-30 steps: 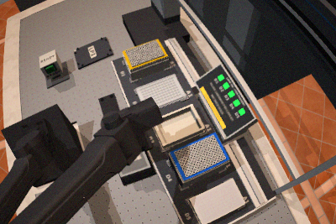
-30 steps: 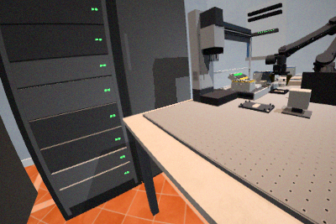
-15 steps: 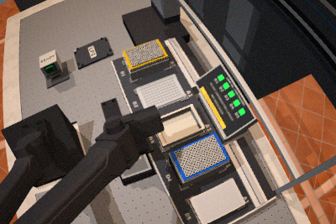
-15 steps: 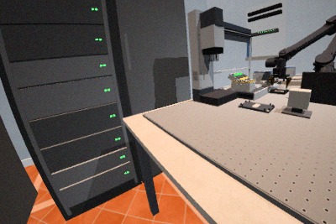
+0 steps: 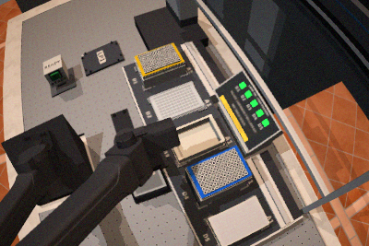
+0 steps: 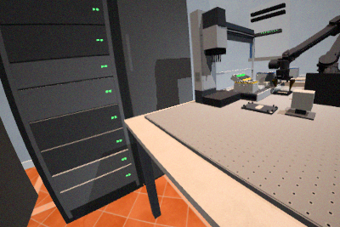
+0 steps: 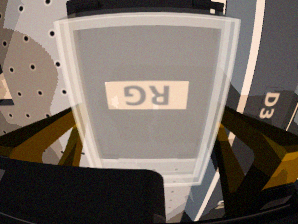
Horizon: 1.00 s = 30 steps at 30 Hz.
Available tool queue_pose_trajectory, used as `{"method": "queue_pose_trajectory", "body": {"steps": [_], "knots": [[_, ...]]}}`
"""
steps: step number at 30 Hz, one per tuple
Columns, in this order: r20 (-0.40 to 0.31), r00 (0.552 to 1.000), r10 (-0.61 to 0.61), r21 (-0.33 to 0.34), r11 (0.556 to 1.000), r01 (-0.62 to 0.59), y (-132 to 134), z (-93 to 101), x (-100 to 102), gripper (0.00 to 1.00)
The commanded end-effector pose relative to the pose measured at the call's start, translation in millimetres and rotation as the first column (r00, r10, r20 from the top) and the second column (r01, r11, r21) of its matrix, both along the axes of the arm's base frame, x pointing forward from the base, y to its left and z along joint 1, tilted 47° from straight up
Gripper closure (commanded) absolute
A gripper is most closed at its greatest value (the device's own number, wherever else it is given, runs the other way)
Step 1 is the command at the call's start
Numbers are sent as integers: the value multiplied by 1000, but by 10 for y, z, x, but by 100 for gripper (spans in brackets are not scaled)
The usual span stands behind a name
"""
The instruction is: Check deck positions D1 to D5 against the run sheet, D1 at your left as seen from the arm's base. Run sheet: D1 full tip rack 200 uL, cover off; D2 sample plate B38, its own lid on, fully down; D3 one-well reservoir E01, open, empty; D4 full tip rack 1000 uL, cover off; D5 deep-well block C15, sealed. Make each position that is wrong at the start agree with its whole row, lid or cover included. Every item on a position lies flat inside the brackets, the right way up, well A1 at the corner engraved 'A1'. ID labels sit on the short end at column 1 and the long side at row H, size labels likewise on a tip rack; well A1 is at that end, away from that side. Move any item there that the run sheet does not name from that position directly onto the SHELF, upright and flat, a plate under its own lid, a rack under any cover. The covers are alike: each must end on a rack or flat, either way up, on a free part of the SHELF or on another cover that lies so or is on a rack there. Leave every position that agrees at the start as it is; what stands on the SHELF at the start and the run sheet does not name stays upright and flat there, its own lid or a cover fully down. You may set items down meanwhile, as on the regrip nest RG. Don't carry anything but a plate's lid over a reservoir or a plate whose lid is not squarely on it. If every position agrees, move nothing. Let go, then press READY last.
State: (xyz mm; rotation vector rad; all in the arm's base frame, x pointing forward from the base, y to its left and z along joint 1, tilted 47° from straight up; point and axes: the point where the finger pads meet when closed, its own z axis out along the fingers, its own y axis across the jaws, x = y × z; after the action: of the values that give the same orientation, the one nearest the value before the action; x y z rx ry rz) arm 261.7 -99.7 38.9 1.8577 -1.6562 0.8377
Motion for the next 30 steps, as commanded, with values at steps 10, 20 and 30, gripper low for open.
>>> {"method": "queue_pose_trajectory", "body": {"steps": [10,20,30], "knots": [[20,1000,13,4,1000,-13,28,46,90,100],[20,1000,13,4,1000,-13,27,46,86,100],[14,1000,11,4,1000,-11,-17,7,61,100]]}}
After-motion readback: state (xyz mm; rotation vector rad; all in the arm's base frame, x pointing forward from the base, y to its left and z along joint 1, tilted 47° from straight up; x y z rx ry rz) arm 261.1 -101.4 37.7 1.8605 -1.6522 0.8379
